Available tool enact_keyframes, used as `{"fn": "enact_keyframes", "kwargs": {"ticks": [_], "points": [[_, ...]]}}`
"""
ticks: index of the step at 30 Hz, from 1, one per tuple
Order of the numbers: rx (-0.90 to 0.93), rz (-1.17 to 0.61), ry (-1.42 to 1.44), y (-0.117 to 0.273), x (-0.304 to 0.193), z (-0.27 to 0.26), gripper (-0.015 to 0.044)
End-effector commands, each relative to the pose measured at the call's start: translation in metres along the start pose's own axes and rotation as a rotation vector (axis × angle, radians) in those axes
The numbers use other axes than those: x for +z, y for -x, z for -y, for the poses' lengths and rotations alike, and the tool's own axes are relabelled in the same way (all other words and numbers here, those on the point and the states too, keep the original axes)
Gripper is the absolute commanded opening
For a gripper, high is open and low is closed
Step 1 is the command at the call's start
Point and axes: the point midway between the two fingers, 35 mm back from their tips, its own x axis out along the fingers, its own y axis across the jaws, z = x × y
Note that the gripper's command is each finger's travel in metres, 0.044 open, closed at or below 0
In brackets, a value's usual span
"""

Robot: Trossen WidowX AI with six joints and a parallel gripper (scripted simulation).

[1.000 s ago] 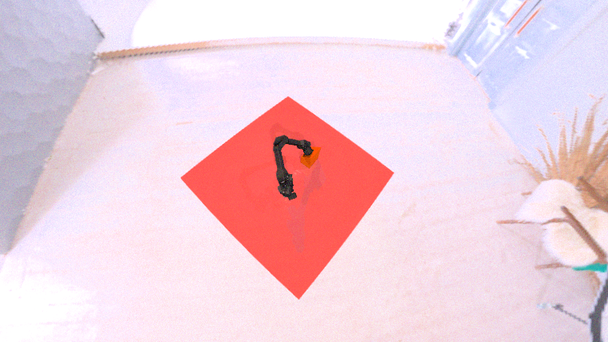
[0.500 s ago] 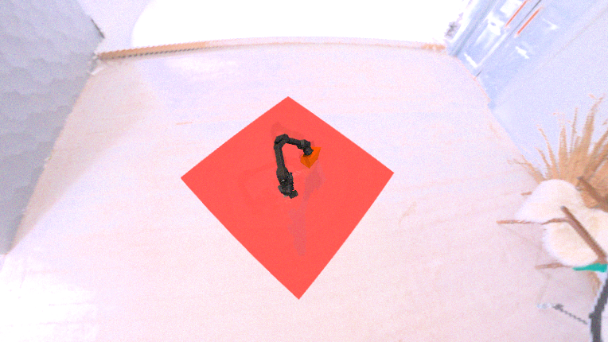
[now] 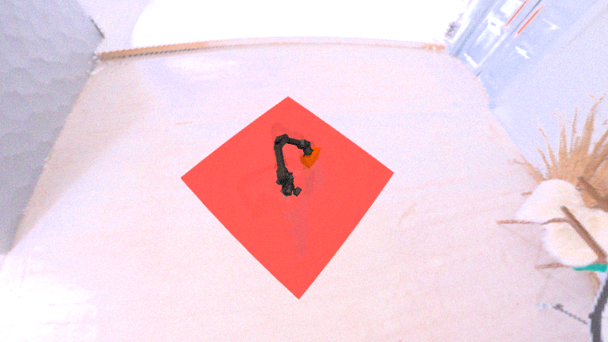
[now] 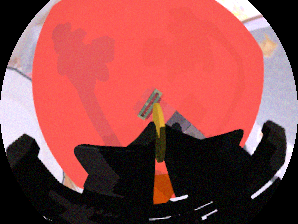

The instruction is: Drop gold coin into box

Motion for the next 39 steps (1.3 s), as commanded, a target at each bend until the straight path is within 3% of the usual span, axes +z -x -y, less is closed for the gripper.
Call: {"fn": "enact_keyframes", "kwargs": {"ticks": [1, 22, 39], "points": [[0.003, -0.003, 0.164, 0.000, 0.000, -0.001, 0.0000], [0.004, -0.002, 0.877, 0.001, 0.001, -0.004, 0.0000], [0.005, -0.002, 0.900, 0.002, -0.008, 0.013, 0.0000]]}}
